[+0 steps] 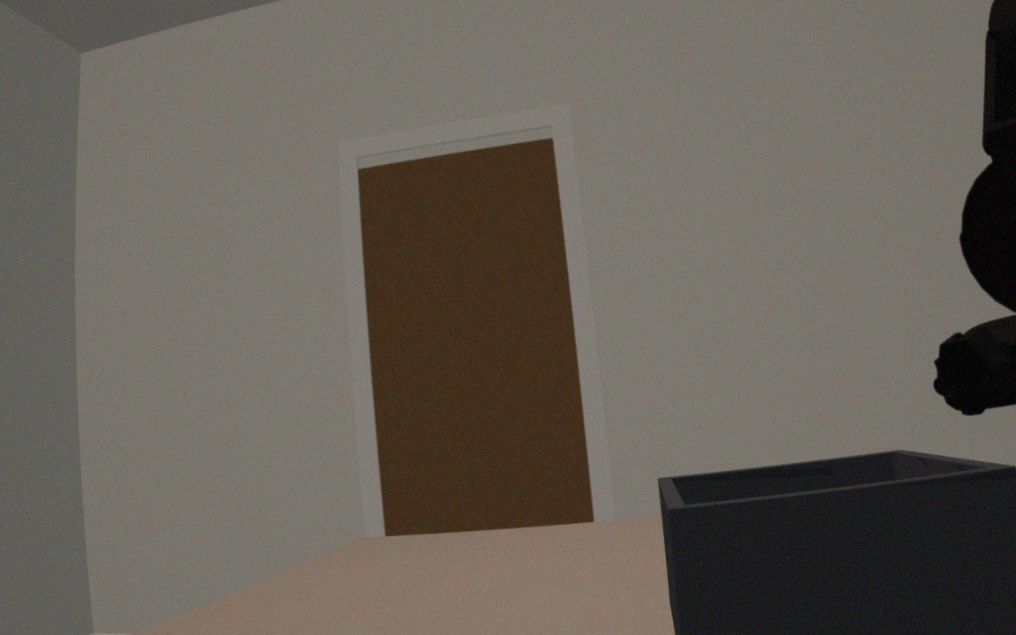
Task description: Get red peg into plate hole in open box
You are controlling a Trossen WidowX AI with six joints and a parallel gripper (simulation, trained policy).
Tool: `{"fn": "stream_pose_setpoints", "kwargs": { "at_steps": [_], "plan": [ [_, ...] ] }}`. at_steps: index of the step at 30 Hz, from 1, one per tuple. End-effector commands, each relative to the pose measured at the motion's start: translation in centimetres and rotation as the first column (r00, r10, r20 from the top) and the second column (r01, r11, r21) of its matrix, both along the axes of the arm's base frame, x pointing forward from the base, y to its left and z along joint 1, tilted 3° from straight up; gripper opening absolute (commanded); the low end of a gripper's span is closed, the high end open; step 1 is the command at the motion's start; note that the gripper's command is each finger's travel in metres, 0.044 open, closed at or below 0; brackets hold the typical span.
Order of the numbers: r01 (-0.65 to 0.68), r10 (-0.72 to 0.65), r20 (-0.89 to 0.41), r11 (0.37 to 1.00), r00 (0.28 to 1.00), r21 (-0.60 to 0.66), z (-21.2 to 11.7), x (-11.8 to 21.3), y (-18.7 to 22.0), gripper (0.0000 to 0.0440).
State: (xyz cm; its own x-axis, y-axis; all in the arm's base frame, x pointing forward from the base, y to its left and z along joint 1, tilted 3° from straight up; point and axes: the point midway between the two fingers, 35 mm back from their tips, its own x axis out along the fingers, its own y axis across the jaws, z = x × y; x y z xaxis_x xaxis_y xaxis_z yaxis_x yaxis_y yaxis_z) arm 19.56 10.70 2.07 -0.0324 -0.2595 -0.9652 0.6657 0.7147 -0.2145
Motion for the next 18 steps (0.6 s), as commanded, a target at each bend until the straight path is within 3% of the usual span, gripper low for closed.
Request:
{"fn": "stream_pose_setpoints", "kwargs": {
  "at_steps": [1, 18],
  "plan": [
    [-0.005, 0.005, 0.023, 1.0, 1.0, -0.011, 1.2, 0.6, -0.4, 0.0],
    [0.114, -0.105, 0.158, 0.992, 0.982, -0.045, 7.7, 5.0, -4.0, 0.0]
  ]
}}
